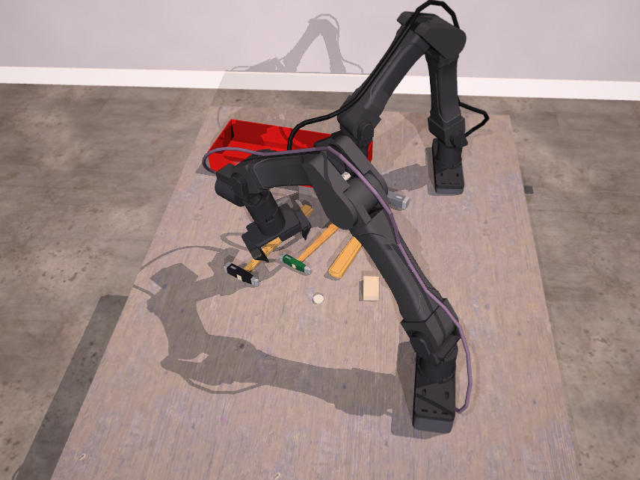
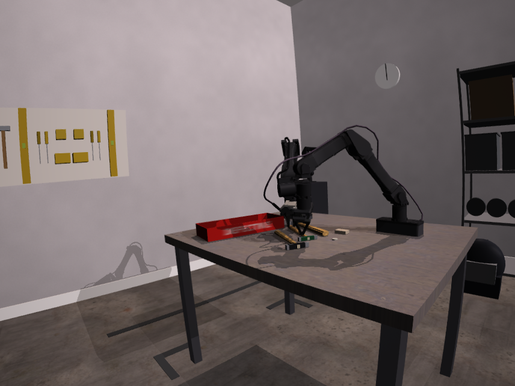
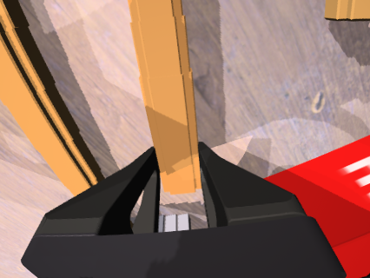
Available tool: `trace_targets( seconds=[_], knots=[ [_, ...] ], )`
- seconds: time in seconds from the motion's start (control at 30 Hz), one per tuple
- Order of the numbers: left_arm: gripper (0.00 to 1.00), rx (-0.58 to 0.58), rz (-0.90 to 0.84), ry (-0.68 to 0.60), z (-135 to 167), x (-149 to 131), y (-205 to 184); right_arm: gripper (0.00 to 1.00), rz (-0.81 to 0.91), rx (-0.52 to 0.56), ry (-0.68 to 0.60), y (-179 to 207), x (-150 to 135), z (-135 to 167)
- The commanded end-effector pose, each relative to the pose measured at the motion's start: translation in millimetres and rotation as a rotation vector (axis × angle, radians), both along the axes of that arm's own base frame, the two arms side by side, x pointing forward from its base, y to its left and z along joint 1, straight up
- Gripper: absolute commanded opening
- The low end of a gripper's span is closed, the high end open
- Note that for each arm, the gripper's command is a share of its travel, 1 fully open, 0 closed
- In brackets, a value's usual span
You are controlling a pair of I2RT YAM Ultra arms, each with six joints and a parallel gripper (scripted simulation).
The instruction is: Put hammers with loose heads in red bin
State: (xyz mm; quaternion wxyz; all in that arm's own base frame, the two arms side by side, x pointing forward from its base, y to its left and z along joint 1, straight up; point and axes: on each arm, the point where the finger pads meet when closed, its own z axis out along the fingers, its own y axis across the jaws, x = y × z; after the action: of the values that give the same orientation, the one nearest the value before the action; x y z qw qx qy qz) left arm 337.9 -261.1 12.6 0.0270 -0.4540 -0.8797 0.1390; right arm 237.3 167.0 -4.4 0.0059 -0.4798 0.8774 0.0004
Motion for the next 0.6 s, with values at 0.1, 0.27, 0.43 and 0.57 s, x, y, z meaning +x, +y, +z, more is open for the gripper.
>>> trace_targets(
  seconds=[0.1,0.27,0.43,0.57],
  knots=[
    [1.0,-0.191,-0.222,-0.046,14.9,-0.3,-6.8,0.18,0.001,0.007,-0.007,-1.2,0.0,4.9],
    [1.0,-0.316,-0.39,-0.078,13.5,-5.5,-3.9,0.18,0.001,0.007,-0.007,-1.2,0.0,4.9],
    [1.0,-0.436,-0.535,-0.126,13.0,-10.4,0.2,0.18,0.001,0.007,-0.007,-1.2,0.0,4.9],
    [1.0,-0.525,-0.637,-0.176,13.5,-13.7,3.0,0.18,0.001,0.007,-0.007,-1.2,0.0,4.9]
  ],
)
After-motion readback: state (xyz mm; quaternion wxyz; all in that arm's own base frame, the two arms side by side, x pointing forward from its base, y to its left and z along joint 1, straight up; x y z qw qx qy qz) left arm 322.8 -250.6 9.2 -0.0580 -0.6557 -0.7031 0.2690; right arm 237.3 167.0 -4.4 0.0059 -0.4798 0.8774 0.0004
